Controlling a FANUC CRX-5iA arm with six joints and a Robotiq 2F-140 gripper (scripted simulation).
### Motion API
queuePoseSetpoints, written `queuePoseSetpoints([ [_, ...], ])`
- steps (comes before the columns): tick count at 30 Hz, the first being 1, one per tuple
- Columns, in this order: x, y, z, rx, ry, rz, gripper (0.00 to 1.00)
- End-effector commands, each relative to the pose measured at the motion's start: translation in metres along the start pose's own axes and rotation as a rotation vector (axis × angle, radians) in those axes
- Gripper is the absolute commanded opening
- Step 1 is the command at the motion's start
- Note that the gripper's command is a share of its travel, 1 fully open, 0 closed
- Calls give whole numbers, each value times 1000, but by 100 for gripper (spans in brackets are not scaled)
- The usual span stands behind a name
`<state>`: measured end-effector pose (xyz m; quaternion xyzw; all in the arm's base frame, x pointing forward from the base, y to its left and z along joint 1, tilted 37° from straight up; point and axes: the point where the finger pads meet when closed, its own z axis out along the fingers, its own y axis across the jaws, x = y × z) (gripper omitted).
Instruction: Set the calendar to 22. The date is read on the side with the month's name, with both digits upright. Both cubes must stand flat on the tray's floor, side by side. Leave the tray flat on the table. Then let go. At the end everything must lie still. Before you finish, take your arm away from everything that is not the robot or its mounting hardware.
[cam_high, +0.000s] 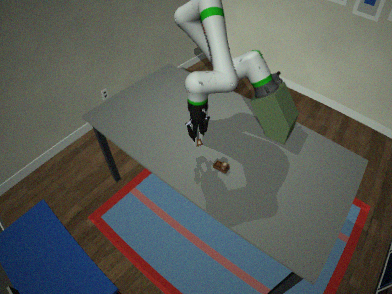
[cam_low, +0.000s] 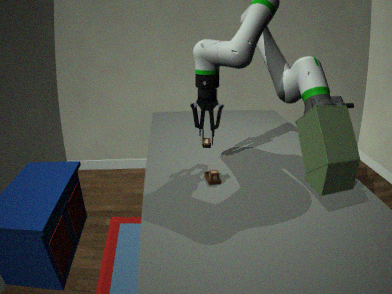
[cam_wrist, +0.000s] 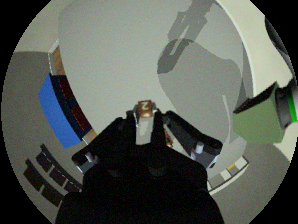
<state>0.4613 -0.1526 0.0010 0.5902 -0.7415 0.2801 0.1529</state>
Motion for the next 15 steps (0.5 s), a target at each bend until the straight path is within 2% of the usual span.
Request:
queuePoseSetpoints([
  [1, 1, 2, 2, -13, -54, -3, 17],
  [4, 2, 3, 3, -19, -150, -4, 17],
  [6, 2, 3, 3, -19, -150, -4, 17],
  [10, 3, 0, 0, -2, -251, -1, 17],
  [15, 7, 0, 1, 0, -261, -1, 17],
])
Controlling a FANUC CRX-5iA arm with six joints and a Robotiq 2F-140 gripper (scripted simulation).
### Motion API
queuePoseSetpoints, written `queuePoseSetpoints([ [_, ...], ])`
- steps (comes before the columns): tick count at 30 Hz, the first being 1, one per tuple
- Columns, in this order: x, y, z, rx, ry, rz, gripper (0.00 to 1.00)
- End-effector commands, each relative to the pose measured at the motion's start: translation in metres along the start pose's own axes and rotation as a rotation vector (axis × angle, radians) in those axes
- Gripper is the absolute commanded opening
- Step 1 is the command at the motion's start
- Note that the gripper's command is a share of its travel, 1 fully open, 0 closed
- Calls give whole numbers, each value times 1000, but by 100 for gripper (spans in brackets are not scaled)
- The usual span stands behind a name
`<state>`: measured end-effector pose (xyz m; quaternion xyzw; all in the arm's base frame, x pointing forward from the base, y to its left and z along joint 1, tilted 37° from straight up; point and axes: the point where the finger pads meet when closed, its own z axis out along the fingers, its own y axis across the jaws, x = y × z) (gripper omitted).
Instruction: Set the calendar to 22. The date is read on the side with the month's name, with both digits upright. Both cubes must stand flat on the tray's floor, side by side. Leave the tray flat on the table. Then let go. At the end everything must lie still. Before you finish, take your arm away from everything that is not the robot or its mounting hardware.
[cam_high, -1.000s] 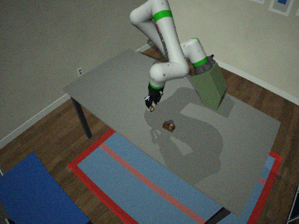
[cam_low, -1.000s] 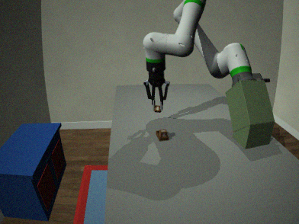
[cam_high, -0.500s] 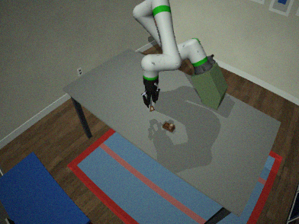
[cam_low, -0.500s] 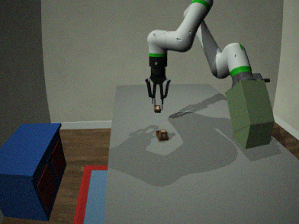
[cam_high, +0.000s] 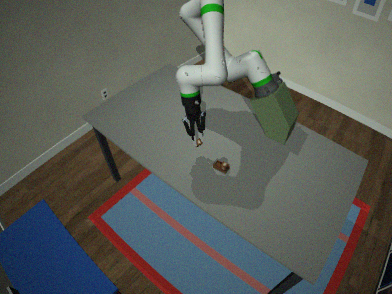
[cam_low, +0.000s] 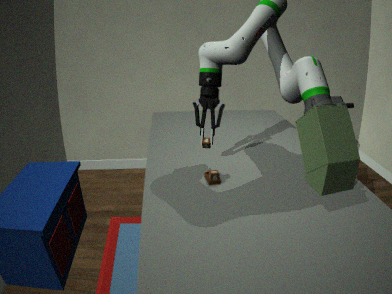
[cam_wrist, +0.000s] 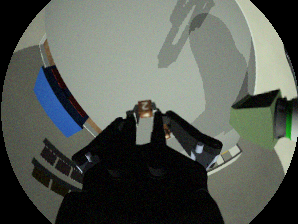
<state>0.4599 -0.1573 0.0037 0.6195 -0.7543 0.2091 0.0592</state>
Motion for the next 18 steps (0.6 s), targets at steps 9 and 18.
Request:
queuePoseSetpoints([
  [9, 6, 5, 3, -33, -121, -1, 17],
  [18, 7, 0, 1, -7, -277, -1, 17],
])
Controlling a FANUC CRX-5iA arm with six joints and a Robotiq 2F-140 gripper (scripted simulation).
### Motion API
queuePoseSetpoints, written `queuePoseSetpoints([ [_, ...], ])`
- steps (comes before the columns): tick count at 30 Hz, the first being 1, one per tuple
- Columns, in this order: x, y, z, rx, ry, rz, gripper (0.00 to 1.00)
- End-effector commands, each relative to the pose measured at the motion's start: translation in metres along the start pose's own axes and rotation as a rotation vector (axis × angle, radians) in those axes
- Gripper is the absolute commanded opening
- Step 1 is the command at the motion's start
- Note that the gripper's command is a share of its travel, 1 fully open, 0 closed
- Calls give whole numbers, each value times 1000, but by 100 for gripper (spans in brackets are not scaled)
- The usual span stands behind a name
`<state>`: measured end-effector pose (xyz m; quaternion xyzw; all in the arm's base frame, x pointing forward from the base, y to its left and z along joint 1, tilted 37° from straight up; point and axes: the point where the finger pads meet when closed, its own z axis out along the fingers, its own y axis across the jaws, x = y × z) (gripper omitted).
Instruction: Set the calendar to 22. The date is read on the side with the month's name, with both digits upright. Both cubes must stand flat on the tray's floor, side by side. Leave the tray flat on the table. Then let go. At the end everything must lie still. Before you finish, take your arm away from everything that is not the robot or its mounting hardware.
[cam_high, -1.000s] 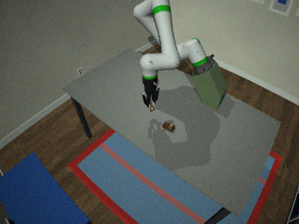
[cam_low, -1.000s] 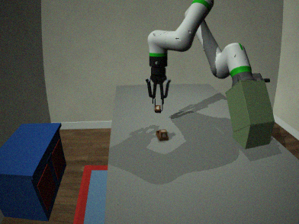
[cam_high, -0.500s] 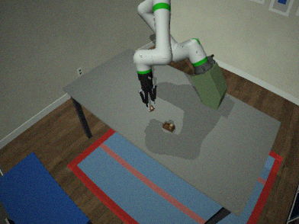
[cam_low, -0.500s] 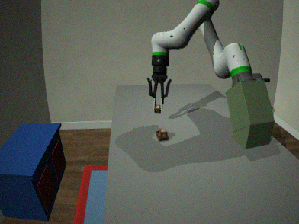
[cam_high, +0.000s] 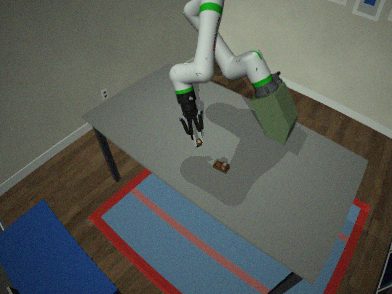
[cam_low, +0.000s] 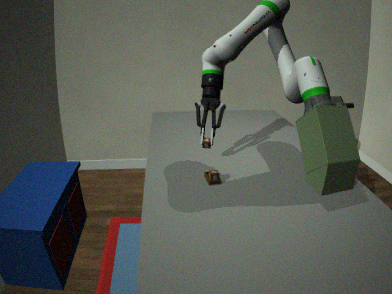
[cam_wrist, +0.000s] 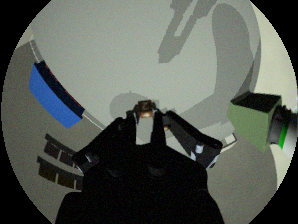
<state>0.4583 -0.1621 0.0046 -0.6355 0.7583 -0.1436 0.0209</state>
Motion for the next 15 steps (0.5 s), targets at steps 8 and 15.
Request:
queuePoseSetpoints([
  [8, 4, 0, 0, -14, -76, -5, 17],
  [15, 11, 7, 3, -41, -188, 2, 17],
])
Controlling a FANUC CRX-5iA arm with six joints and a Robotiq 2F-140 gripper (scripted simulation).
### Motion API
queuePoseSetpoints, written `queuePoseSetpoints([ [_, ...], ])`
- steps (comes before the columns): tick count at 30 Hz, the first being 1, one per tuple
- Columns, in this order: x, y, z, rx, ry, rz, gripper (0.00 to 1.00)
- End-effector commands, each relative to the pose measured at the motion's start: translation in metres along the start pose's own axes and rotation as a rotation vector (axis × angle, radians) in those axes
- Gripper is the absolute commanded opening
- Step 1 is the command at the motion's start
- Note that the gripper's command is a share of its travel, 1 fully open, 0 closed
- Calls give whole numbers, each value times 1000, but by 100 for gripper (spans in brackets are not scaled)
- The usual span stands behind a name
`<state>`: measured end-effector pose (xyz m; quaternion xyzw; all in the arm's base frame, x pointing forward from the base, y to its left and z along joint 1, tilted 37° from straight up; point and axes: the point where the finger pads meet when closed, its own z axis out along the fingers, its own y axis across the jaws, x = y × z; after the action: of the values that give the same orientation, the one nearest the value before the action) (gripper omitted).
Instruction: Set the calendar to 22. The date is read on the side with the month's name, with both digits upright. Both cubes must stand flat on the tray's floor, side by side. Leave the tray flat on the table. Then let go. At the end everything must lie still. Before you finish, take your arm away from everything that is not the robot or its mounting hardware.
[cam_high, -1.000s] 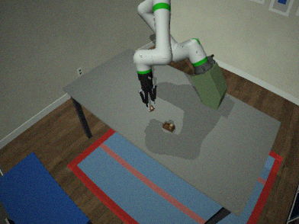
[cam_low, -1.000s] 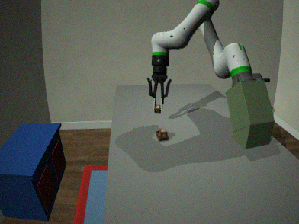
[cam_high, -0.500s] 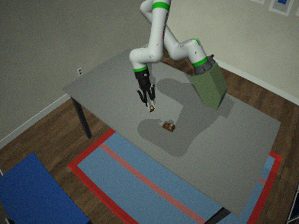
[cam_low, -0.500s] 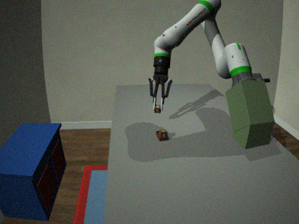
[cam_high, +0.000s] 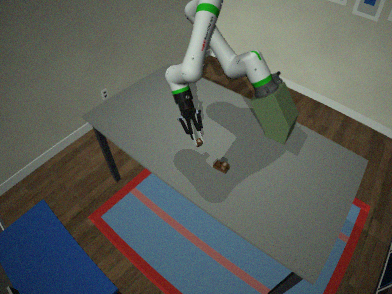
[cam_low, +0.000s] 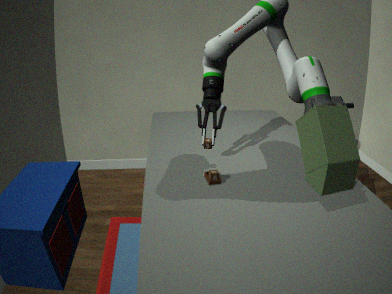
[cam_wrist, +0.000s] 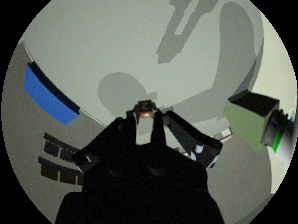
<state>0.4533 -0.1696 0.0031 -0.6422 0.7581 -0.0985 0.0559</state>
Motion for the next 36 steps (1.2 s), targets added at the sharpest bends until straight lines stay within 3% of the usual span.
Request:
queuePoseSetpoints([
  [1, 3, 3, 1, -16, -99, 0, 17],
  [7, -2, -4, -1, 11, -209, -10, 17],
  [36, 3, -5, 1, 14, -216, -11, 17],
])
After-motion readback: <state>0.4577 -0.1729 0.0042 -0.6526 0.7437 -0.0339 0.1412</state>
